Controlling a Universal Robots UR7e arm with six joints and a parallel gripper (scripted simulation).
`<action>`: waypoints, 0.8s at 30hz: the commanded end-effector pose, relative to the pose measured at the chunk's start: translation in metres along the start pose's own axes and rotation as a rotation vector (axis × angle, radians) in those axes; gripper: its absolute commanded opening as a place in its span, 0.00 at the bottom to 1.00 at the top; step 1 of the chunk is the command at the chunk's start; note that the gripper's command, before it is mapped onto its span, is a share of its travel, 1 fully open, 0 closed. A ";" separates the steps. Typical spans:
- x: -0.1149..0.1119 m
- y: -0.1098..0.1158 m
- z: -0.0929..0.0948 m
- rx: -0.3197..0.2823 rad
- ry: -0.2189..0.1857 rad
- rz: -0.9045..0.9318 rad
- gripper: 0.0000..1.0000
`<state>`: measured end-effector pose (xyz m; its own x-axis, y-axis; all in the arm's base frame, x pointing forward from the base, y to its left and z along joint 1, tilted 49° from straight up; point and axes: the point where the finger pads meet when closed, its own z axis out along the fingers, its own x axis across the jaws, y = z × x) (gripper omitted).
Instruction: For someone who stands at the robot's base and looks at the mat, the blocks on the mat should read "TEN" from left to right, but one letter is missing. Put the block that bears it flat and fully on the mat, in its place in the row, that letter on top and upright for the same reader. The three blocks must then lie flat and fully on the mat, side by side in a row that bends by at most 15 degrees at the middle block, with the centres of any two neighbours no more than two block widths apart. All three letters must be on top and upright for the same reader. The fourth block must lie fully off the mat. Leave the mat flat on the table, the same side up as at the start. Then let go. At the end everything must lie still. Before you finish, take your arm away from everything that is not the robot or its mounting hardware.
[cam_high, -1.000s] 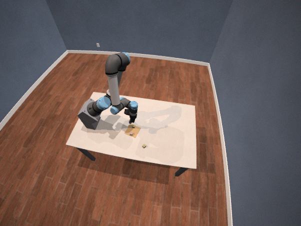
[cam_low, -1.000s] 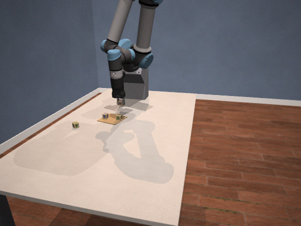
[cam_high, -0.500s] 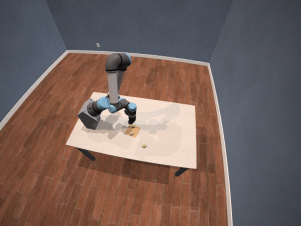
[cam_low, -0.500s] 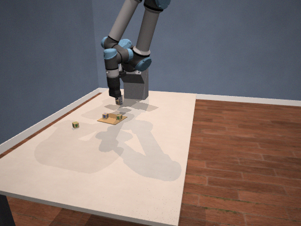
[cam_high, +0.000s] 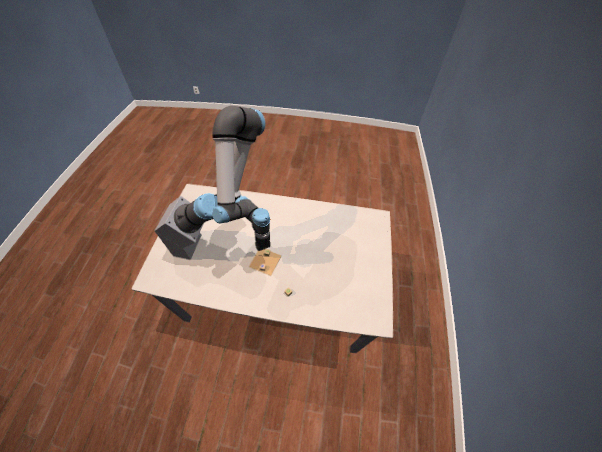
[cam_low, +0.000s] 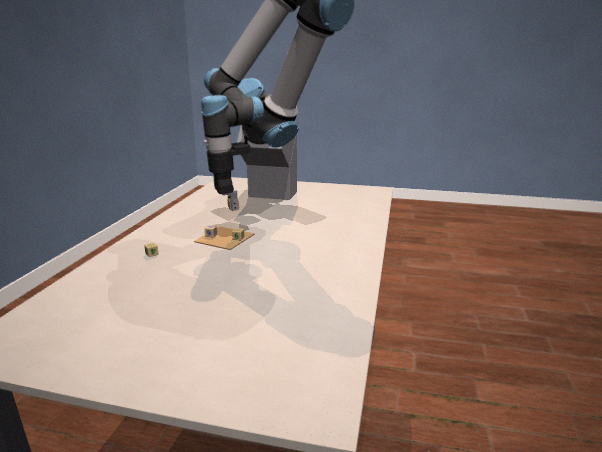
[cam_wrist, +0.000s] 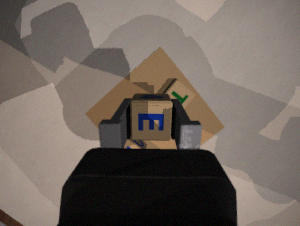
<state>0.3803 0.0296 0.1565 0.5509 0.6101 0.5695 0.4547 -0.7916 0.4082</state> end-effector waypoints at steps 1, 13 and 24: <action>0.000 0.006 -0.001 -0.009 0.010 0.138 0.57; -0.001 0.021 -0.004 -0.027 0.037 0.437 0.57; -0.002 0.031 -0.006 -0.037 0.057 0.612 0.57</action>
<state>0.3884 0.0061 0.1711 0.6672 0.0806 0.7405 0.0696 -0.9965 0.0457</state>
